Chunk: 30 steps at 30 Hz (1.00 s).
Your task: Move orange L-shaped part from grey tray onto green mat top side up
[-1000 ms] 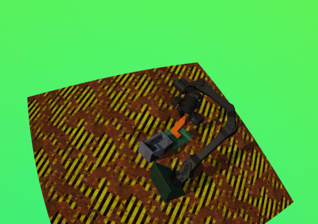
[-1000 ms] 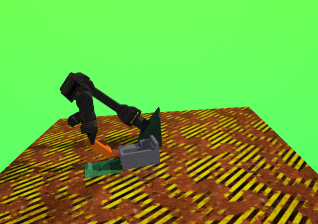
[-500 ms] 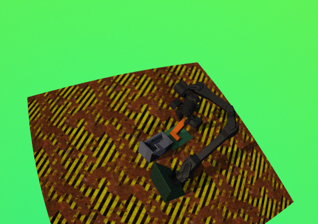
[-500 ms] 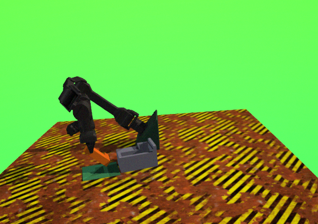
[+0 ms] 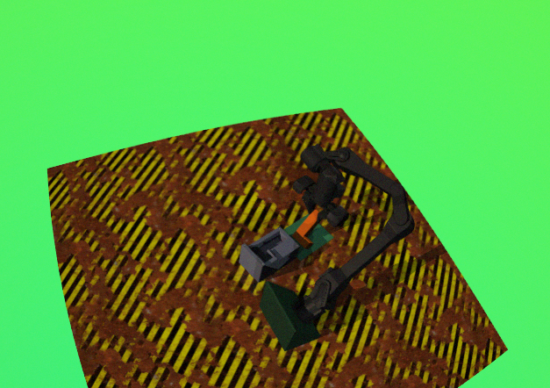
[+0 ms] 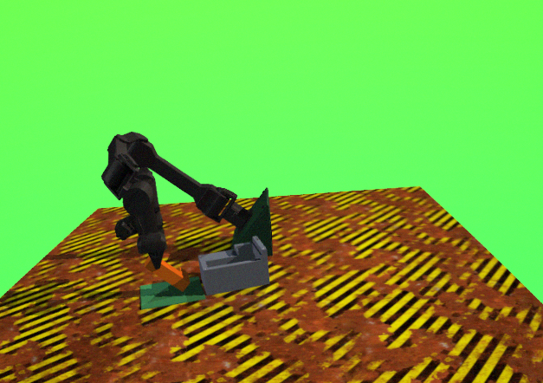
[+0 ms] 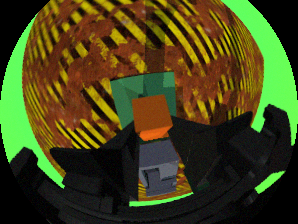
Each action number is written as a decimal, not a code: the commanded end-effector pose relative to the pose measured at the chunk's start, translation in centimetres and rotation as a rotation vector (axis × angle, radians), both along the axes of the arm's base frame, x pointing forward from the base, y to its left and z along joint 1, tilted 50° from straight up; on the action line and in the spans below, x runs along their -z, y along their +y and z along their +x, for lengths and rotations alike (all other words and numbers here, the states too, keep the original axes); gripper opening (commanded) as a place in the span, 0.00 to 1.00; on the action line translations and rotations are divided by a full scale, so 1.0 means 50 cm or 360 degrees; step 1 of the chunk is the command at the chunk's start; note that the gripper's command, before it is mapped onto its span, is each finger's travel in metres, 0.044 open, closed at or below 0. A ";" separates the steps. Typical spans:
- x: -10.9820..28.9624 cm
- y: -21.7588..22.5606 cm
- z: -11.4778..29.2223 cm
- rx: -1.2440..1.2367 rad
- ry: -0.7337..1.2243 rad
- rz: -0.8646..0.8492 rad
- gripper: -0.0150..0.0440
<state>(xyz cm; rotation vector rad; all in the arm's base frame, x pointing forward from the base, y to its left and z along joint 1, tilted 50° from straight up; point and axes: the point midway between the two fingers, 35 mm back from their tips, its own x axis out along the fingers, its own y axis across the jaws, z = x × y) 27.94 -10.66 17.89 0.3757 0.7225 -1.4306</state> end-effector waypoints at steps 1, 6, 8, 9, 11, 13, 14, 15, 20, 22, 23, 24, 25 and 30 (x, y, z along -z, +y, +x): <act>0.002 -0.002 -0.001 -0.0002 0.0009 -0.0006 0.25; 0.002 -0.002 -0.001 -0.0002 0.0009 -0.0006 0.25; 0.002 -0.002 -0.001 -0.0002 0.0009 -0.0006 0.25; 0.002 -0.002 -0.001 -0.0002 0.0009 -0.0006 0.25; 0.002 -0.001 -0.002 0.0002 0.0005 0.0000 0.30; 0.002 -0.001 -0.002 0.0002 0.0005 0.0000 0.39; 0.002 -0.001 -0.002 0.0002 0.0005 0.0000 0.43; 0.002 -0.001 -0.002 0.0002 0.0005 0.0000 0.48; 0.002 -0.001 -0.001 0.0002 0.0005 0.0000 0.70; 0.002 -0.001 -0.001 0.0002 0.0005 0.0000 0.79; 0.002 -0.001 -0.001 0.0002 0.0005 0.0000 0.83; 0.002 -0.001 -0.001 0.0002 0.0005 0.0000 0.88; 0.002 -0.001 -0.001 0.0002 0.0005 0.0000 0.92; 0.002 -0.001 -0.001 0.0002 0.0005 0.0000 0.93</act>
